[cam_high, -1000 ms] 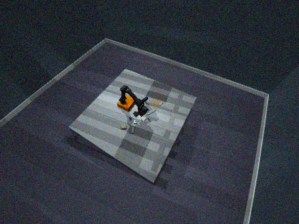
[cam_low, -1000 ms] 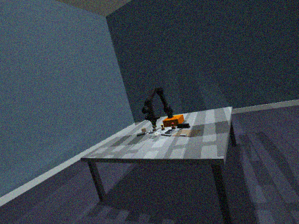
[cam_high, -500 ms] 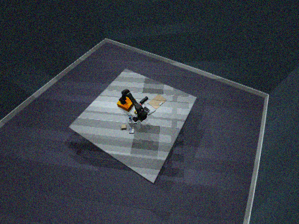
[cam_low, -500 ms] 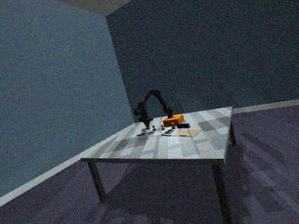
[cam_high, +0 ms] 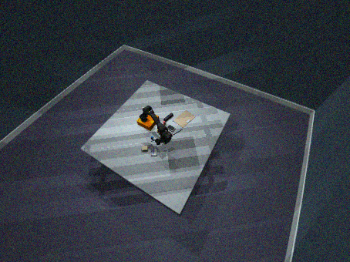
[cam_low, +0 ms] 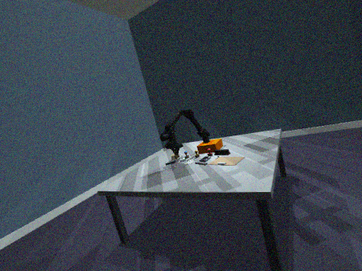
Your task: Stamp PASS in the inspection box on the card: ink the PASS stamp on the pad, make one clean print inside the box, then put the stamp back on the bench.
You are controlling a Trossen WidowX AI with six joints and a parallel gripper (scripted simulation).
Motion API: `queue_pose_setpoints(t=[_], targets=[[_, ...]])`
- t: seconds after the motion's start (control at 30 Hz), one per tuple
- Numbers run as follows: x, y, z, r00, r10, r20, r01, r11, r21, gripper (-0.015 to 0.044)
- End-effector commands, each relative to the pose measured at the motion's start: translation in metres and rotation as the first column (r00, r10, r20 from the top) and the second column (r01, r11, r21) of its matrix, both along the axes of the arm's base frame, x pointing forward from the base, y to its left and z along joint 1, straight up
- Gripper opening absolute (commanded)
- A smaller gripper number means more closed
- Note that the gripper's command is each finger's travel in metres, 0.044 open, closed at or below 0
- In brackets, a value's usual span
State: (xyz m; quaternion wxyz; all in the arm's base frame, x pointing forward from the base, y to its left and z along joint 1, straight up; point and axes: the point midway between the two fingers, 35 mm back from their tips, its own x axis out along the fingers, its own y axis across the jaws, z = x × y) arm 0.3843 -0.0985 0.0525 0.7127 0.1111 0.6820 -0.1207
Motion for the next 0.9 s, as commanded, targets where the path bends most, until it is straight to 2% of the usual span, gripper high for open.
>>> queue_pose_setpoints(t=[0.0, 0.87], targets=[[0.000, -0.001, -0.009, 1.000, 0.006, -0.005, -0.006, 1.000, -0.002, 0.0000], [0.001, -0.001, -0.051, 1.000, 0.006, -0.005, -0.006, 1.000, -0.002, 0.0000]])
